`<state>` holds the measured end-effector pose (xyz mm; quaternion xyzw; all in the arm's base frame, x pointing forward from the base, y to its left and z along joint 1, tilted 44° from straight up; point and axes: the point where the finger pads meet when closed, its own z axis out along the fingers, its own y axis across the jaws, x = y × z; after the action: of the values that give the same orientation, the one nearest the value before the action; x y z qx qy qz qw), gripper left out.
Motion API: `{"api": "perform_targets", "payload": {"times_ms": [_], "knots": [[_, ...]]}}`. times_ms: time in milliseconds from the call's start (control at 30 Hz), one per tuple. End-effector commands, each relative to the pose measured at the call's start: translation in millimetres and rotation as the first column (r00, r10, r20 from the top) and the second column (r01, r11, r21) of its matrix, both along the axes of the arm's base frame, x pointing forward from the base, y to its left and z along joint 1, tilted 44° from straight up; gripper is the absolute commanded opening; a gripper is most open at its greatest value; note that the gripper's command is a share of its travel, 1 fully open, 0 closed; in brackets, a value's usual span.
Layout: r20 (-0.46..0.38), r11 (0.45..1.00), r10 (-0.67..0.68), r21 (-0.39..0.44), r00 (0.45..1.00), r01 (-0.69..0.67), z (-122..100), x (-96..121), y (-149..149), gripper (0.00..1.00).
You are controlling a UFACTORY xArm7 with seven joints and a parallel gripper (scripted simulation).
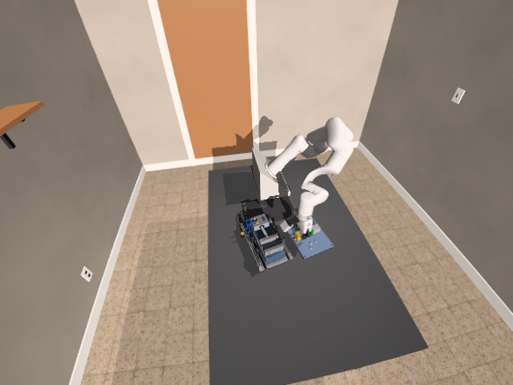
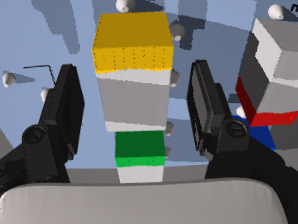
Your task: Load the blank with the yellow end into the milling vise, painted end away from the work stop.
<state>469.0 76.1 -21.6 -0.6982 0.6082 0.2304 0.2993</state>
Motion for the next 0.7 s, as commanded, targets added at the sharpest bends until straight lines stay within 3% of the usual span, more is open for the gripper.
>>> {"api": "perform_targets", "payload": {"times_ms": [0, 667], "knots": [[0.003, 1.000, -0.003, -0.002, 1.000, 0.003, -0.4, 1.4, -1.0, 0.69], [0.003, 1.000, -0.003, -0.002, 1.000, 0.003, -0.2, 1.3, -1.2, 0.69]]}}
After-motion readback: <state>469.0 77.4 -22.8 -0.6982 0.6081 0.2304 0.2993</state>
